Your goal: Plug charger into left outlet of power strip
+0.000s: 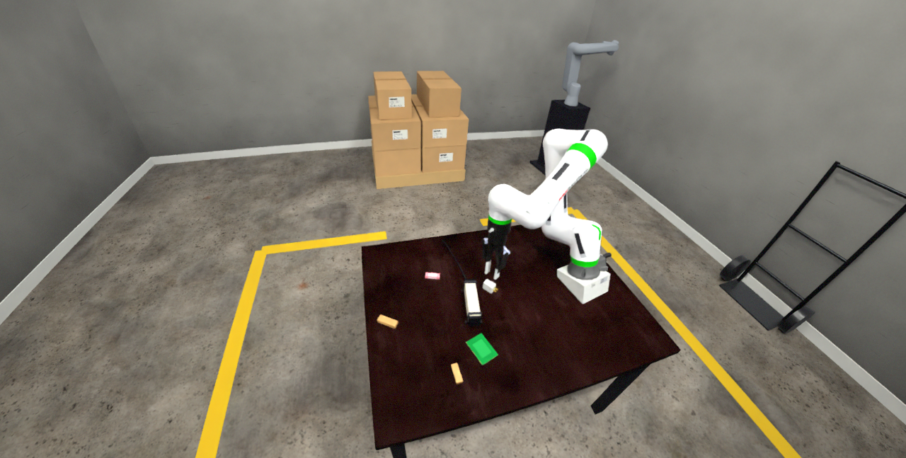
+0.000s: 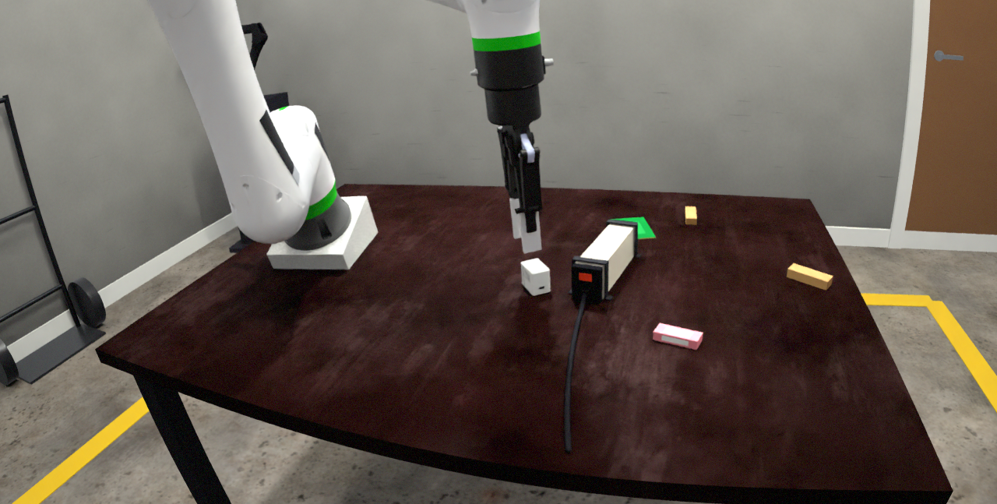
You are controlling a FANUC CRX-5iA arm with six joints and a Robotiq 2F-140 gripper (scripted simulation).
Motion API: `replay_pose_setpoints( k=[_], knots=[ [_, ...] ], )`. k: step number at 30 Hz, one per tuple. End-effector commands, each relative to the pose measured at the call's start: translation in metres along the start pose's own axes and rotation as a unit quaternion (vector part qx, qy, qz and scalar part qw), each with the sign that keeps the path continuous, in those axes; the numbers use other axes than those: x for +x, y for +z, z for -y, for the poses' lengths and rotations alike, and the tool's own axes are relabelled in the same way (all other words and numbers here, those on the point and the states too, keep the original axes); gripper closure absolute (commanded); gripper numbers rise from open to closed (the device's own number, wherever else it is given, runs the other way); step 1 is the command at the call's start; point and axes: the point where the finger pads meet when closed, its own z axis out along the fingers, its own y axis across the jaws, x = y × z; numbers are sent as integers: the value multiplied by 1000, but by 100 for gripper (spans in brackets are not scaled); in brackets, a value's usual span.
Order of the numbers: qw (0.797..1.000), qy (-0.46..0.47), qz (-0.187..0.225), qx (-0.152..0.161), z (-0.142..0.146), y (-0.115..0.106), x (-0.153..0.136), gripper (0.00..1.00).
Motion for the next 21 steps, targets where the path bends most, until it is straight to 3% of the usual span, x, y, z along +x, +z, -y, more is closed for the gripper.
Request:
replay_pose_setpoints(
  k=[1, 6, 12, 14, 15, 21],
  knots=[
    [990, 139, 1, 10, 0, 0, -8, 65],
    [969, 248, 4, 8, 0, 1, -13, 65],
    [928, 374, 5, 8, 0, 1, -14, 65],
    [928, 374, 5, 8, 0, 1, -14, 65],
    [901, 433, 5, 9, 0, 1, -14, 62],
    [841, 541, 5, 16, 0, 1, -14, 62]
  ],
)
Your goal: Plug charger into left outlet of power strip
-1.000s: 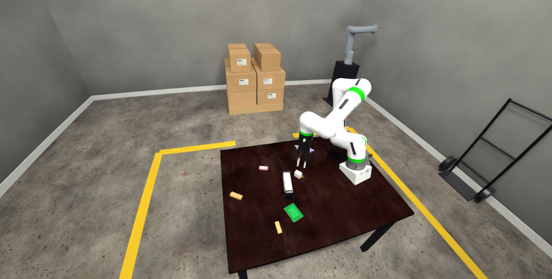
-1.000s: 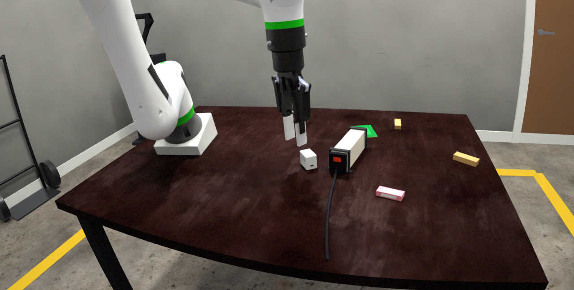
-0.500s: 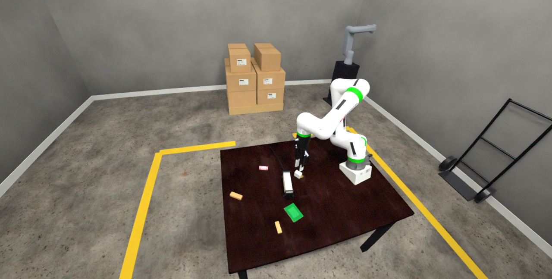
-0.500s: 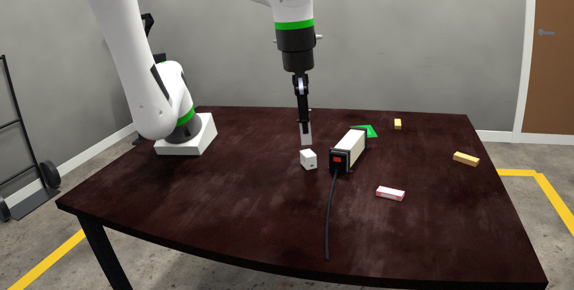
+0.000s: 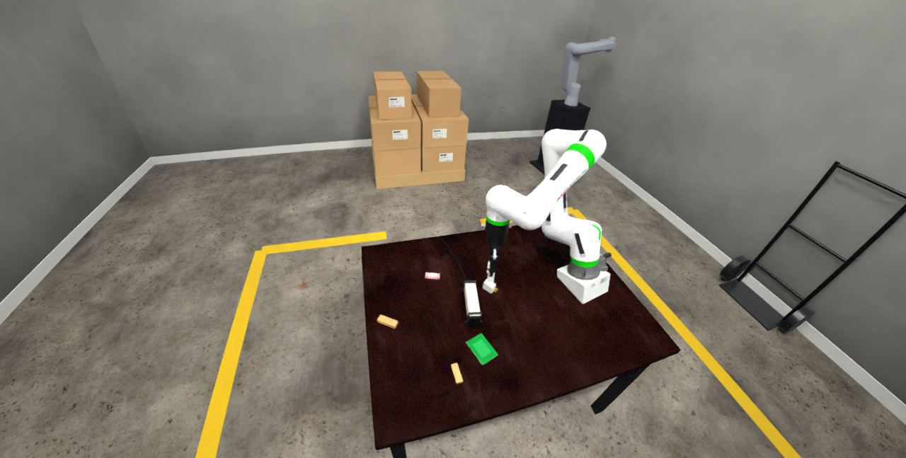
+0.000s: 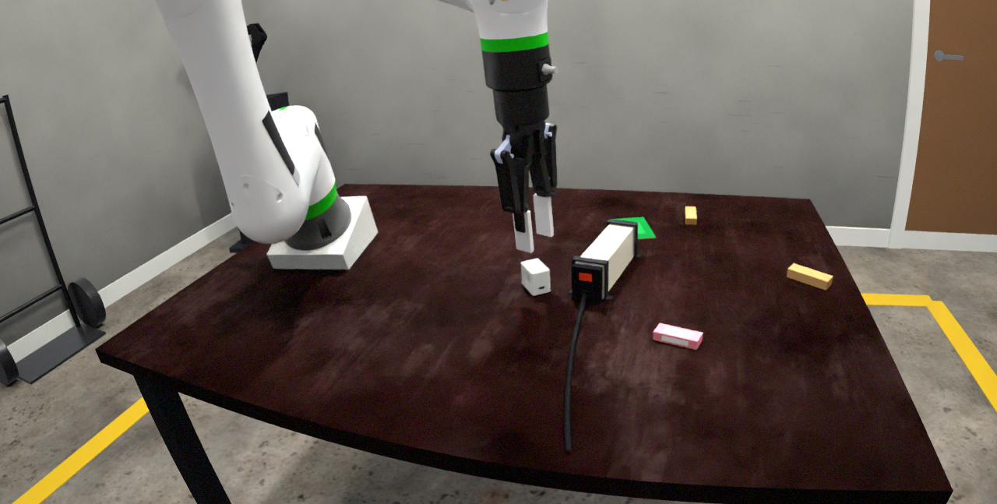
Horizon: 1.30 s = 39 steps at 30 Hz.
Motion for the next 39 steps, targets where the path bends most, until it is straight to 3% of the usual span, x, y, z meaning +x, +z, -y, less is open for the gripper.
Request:
replay_pose_setpoints(
  k=[1, 8, 39],
  knots=[
    [990, 137, 15, 21, 0, -1, -1, 62],
    [961, 273, 29, 42, 0, -1, -1, 62],
    [961, 273, 29, 43, 0, 4, -1, 62]
  ],
)
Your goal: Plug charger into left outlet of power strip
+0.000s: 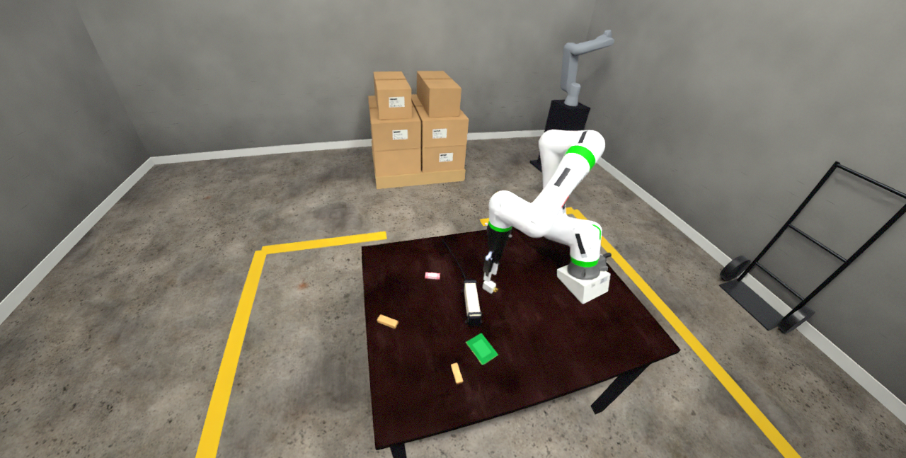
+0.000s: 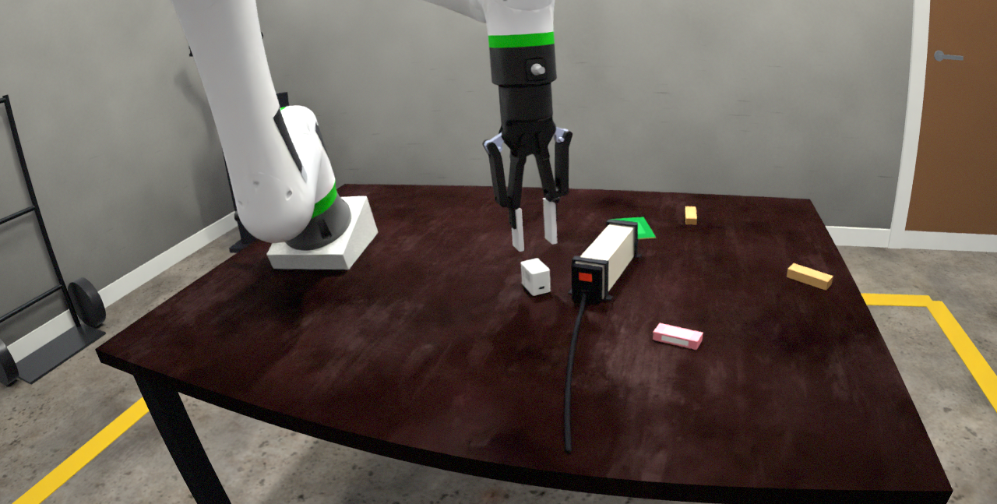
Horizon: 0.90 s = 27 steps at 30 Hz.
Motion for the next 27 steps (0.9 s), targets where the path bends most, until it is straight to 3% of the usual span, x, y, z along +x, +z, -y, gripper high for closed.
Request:
replay_pose_setpoints(
  k=[1, 27],
  knots=[
    [1000, 0, 0, -1, 0, 2, 0, 62],
    [1000, 0, 0, -1, -1, 49, 0, 62]
  ],
)
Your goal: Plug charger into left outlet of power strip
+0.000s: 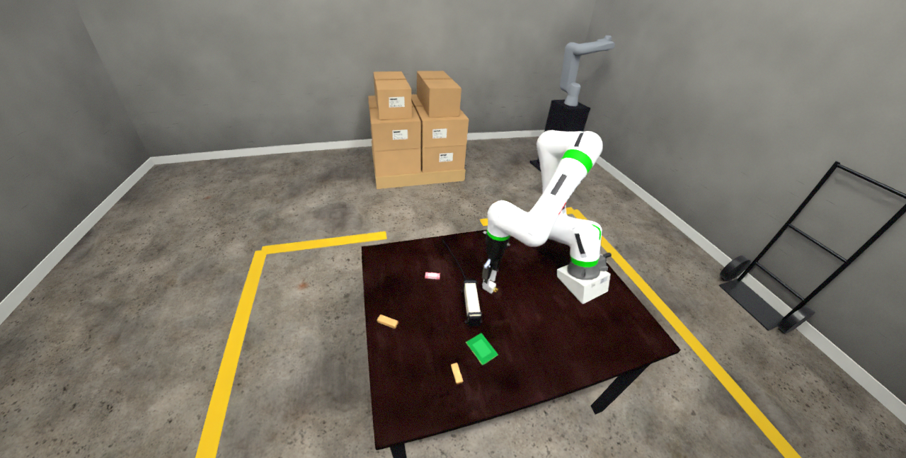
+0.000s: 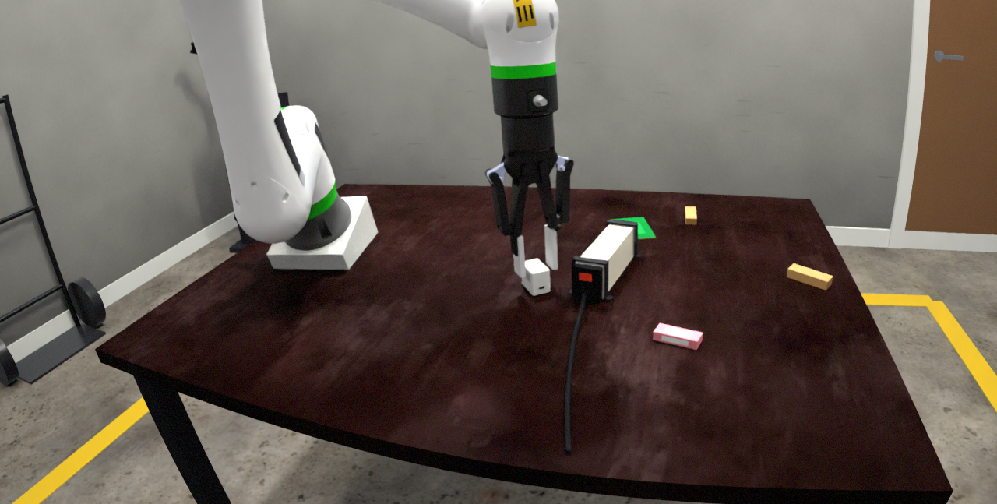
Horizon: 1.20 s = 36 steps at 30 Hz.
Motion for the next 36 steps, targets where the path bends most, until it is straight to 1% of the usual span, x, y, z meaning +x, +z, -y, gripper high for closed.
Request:
replay_pose_setpoints(
  k=[1, 10, 17, 36],
  knots=[
    [1000, 0, 1, -1, -1, 8, 0, 62],
    [1000, 0, 1, -1, -1, 25, 0, 62],
    [1000, 0, 1, -1, -1, 30, 0, 62],
    [1000, 0, 1, -1, -1, 33, 0, 62]
  ],
)
